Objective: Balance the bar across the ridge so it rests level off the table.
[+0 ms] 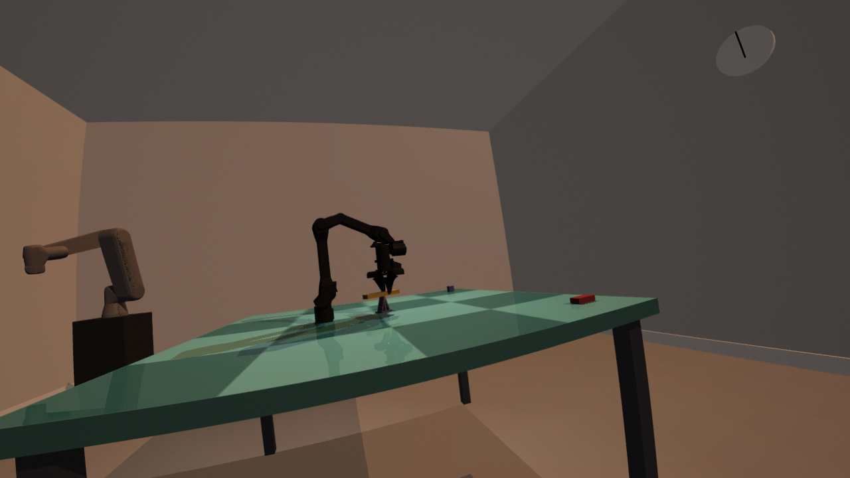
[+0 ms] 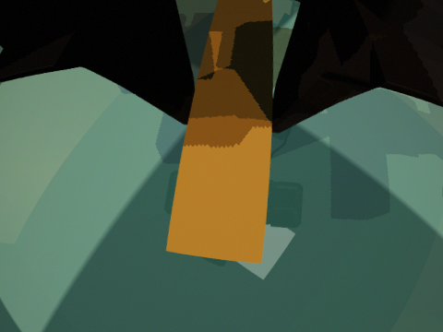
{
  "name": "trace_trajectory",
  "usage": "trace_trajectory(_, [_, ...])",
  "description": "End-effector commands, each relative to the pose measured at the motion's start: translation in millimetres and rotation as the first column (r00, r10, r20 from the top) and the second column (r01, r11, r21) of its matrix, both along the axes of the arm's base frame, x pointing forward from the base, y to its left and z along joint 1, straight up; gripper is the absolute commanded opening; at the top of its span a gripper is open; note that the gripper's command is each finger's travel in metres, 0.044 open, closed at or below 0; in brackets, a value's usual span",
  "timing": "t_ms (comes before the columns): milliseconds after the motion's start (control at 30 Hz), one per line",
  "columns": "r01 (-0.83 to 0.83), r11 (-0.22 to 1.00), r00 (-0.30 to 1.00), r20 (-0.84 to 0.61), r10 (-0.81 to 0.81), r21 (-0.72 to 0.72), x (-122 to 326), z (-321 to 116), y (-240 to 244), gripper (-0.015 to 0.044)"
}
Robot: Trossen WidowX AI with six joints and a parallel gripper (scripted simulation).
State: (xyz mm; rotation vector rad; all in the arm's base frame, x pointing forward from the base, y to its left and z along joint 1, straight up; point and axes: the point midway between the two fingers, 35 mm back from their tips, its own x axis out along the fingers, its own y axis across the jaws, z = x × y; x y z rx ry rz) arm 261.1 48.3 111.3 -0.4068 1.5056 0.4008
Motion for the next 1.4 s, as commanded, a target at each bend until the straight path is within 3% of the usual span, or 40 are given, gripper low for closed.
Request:
trace_trajectory(0, [0.0,1.0,1.0,0.0,0.0,0.0,-0.1,-0.1,0.0,0.0169])
trace_trajectory(1167, [0.0,1.0,1.0,0.0,0.0,0.0,-0.1,-0.1,0.0,0.0185])
trace_trajectory(1367, [0.0,1.0,1.0,0.0,0.0,0.0,-0.1,-0.1,0.0,0.0342])
